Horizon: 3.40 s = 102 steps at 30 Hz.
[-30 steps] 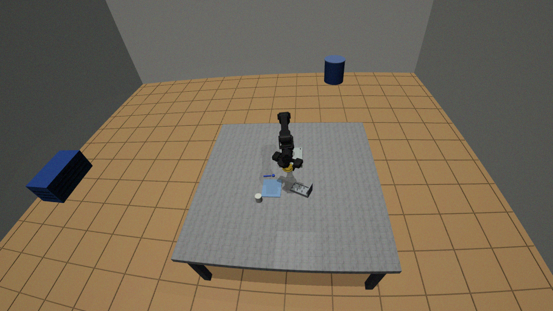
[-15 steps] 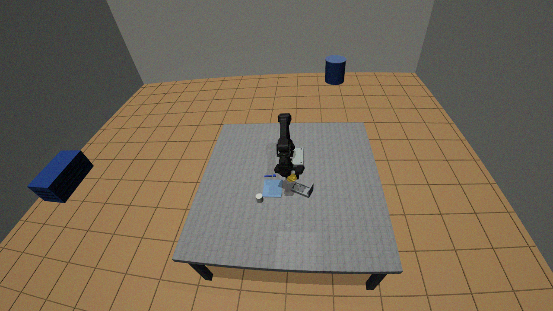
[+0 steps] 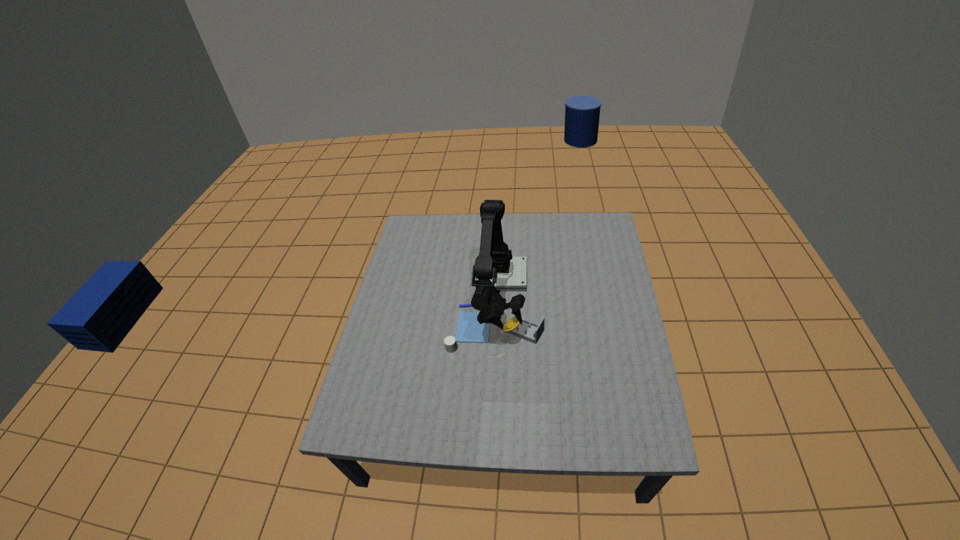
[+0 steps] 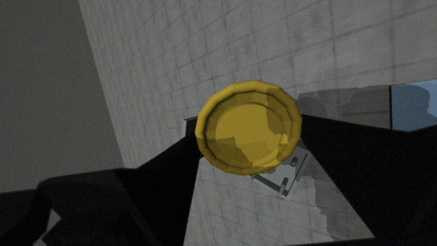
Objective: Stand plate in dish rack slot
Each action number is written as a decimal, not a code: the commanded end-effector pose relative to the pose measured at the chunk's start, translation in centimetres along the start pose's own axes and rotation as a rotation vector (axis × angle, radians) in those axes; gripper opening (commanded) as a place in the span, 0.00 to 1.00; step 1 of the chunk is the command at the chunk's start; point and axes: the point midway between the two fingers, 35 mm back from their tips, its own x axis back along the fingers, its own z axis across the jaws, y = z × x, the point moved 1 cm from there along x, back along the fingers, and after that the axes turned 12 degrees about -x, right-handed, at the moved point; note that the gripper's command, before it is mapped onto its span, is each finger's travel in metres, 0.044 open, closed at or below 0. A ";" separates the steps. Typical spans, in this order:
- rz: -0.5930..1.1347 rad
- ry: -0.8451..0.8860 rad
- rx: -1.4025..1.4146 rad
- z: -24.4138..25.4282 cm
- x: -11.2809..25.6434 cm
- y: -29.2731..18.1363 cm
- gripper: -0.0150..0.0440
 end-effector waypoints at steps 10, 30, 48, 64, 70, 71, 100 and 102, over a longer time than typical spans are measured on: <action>-0.113 0.267 0.244 -1.6 -2.1 0.4 0.25; -0.396 0.600 0.704 -3.8 -1.6 -2.5 0.25; -0.627 0.761 1.049 -4.7 0.5 -7.2 0.25; -0.607 0.758 1.043 -4.8 -0.7 -7.0 0.25; -0.607 0.754 1.048 -5.0 -1.4 -7.0 0.25; -0.607 0.753 1.048 -5.0 -1.5 -7.0 0.25; -0.621 0.750 1.084 -6.2 -4.2 -7.7 0.25; -0.621 0.750 1.084 -6.2 -4.2 -7.7 0.25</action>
